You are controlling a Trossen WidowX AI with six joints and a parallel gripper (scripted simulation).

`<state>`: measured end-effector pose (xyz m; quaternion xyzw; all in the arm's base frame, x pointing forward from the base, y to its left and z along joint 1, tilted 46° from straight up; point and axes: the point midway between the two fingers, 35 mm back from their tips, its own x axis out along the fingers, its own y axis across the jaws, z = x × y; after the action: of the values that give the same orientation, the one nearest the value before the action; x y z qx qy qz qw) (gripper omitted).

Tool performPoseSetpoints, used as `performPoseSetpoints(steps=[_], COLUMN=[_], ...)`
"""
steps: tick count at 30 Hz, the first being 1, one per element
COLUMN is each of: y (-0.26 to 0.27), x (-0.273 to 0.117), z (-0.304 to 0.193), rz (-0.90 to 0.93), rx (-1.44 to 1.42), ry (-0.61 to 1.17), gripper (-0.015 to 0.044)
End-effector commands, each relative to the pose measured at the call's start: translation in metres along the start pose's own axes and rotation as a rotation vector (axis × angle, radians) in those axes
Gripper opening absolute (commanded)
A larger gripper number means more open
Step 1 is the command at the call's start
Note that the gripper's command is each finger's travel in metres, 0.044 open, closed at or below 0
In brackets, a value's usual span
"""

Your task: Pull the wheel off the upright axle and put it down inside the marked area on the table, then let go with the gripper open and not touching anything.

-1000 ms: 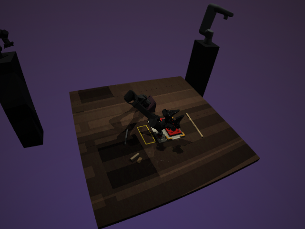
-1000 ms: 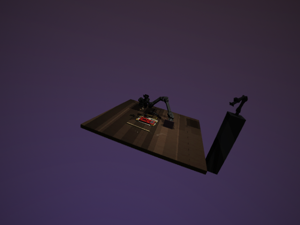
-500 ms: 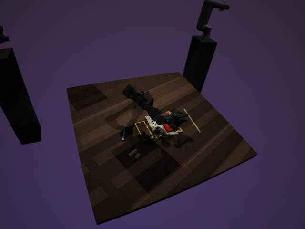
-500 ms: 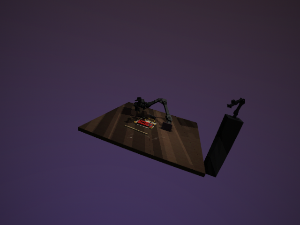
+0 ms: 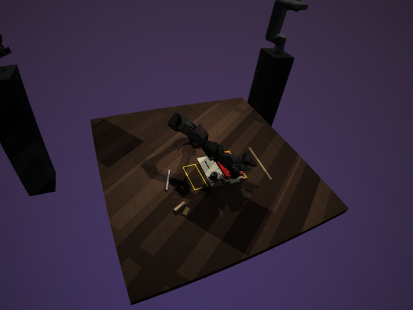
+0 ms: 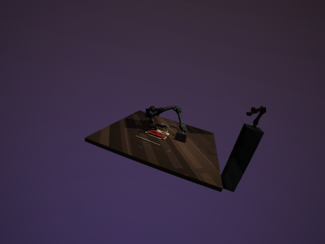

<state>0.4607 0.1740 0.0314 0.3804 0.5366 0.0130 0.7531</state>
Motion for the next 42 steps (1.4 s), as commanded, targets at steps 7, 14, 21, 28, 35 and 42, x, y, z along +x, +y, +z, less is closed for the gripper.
performPoseSetpoints(steps=[7,14,21,28,35,42], y=[-0.083,-0.088,-0.085,-0.085,-0.085,-0.090], x=[-0.081,-0.115,-0.144,-0.144,-0.144,-0.143], z=[-0.012,-0.012,-0.009,-0.009,-0.009,-0.008], rz=[-0.955,-1.168,-1.325,-1.325,-1.325,-1.325], rx=[-0.436,-0.585,-0.714,-0.714,-0.714,-0.714], ry=[-0.013,0.029,0.067,0.067,0.067,0.067], gripper=[0.0300,0.0300,0.0300,0.0300,0.0300,0.0300])
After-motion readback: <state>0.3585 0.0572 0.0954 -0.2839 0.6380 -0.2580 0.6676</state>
